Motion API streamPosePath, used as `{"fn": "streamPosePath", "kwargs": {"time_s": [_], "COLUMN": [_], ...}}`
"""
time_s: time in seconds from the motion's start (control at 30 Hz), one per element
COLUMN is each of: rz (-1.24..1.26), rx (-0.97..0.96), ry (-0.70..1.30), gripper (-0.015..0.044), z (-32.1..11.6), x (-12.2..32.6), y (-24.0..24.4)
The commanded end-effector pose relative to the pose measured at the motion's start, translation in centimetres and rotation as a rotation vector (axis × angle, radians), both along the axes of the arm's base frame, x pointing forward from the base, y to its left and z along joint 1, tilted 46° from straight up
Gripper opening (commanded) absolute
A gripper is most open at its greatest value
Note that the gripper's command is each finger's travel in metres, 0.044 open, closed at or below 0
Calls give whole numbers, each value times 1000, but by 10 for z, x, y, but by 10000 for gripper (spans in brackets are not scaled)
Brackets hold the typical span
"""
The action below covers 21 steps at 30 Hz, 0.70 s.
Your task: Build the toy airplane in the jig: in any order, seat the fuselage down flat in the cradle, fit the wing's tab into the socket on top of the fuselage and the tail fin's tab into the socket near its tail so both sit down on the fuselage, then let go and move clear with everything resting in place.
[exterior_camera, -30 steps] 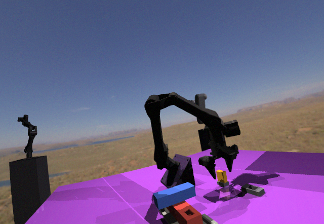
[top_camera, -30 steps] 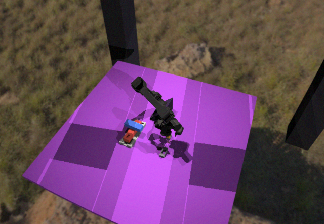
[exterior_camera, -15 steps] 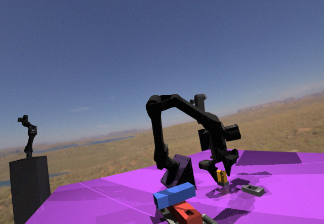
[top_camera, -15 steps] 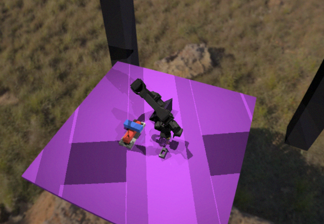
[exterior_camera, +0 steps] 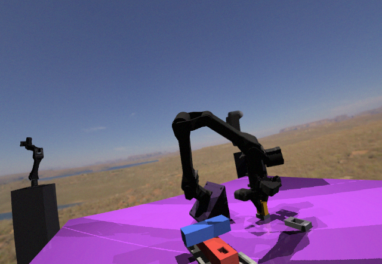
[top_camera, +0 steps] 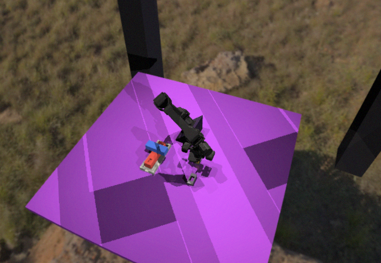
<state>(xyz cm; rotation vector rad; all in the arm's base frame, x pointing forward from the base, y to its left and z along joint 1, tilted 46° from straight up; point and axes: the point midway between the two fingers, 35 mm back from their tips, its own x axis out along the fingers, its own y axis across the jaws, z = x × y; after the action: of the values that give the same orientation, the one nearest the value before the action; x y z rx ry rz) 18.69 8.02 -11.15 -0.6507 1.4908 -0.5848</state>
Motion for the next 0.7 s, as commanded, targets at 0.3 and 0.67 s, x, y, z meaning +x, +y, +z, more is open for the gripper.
{"fn": "streamPosePath", "kwargs": {"time_s": [0.3,0.67], "rz": [-10,-5], "rx": [7,7], "ry": [17,15], "gripper": [0,0], "z": [12,33], "x": [3,6], "y": [14,40]}}
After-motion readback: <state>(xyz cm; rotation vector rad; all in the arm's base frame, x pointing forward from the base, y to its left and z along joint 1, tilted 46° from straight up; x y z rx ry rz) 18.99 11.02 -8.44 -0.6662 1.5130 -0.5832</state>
